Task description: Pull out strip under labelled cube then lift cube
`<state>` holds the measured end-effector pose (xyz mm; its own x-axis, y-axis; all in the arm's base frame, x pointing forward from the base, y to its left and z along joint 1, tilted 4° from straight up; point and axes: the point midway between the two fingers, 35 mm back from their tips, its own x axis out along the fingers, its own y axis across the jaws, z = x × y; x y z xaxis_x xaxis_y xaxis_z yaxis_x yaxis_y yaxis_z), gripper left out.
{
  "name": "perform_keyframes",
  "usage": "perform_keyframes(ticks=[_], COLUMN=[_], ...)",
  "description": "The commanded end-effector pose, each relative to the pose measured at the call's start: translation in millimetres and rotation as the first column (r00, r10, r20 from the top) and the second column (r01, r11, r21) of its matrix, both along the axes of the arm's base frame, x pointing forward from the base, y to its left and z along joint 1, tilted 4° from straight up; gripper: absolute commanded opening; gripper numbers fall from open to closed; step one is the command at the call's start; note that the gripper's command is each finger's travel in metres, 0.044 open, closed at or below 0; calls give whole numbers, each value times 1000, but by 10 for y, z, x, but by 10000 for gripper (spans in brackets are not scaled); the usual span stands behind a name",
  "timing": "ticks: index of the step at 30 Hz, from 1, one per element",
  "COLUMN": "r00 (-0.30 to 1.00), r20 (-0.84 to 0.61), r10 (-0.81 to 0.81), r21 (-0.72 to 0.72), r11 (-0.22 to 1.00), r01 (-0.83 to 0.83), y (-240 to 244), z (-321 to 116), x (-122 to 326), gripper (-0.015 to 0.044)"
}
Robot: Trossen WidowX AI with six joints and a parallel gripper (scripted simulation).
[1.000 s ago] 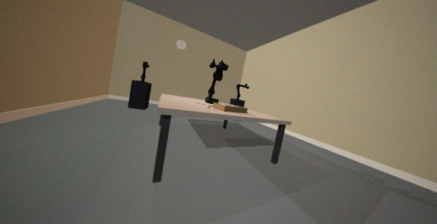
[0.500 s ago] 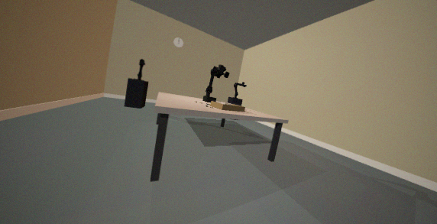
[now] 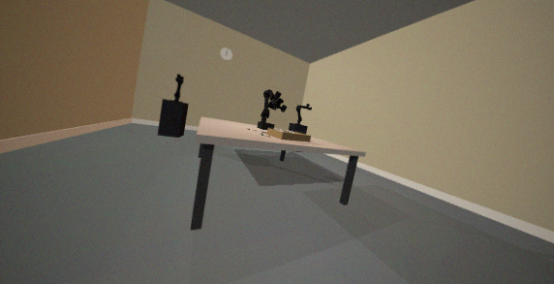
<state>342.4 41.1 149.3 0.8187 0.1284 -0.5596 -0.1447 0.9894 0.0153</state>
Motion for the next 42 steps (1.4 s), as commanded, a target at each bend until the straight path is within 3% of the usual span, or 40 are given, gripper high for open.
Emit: perform_keyframes(ticks=[1,15,22,30,42], r00=[998,998,965,840,549], r20=[-60,-60,-261,-542,-832], r10=[17,17,15,21,74], r21=[25,25,-69,-142,-88], r11=[1000,1000,997,983,961], r01=[-15,-15,-34,-117,-263], y=[45,45,-115,-410,-860], z=[-154,-154,-275,-617,-1299], x=[-199,-199,153,574,829], gripper=[400,400,216,6,0])
